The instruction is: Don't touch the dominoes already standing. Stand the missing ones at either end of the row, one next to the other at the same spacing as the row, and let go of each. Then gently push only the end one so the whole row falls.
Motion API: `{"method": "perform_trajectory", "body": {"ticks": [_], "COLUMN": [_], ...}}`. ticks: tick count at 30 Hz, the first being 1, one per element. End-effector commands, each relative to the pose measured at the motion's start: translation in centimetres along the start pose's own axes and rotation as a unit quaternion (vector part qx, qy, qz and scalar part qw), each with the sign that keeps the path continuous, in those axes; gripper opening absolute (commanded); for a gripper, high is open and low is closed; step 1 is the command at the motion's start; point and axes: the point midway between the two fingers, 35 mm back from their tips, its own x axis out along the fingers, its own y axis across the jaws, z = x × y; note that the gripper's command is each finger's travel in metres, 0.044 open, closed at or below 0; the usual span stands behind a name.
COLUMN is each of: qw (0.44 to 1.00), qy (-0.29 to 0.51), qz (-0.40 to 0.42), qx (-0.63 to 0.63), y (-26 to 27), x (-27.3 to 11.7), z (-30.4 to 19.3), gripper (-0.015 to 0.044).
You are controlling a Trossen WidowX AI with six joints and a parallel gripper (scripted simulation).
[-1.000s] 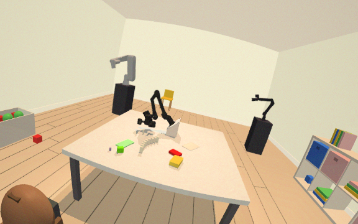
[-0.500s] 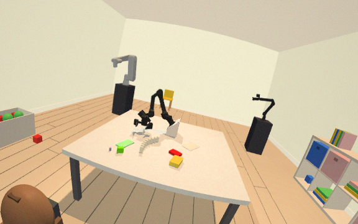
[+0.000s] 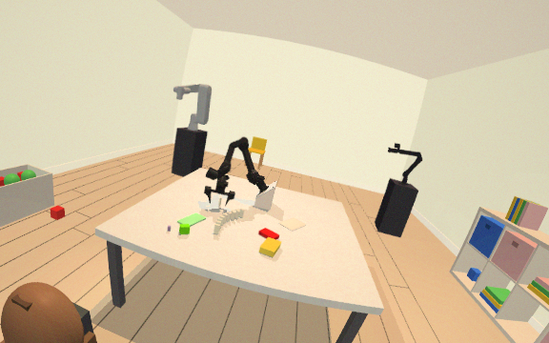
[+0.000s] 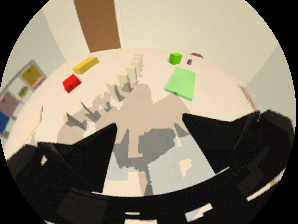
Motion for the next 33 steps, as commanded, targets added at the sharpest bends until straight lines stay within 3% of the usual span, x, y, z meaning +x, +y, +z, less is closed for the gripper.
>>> {"method": "perform_trajectory", "body": {"ticks": [1,13,33], "qw": [0.903,0.747,0.742], "qy": [0.248,0.343,0.345], "qz": [0.167,0.274,0.277], "qx": [-0.308,-0.499,-0.503], "y": [1.6,1.2,1.1], "x": [-4.0,-9.8,-9.5], "z": [1.3,1.3,0.9], "gripper": [0.044,0.044,0.044]}}
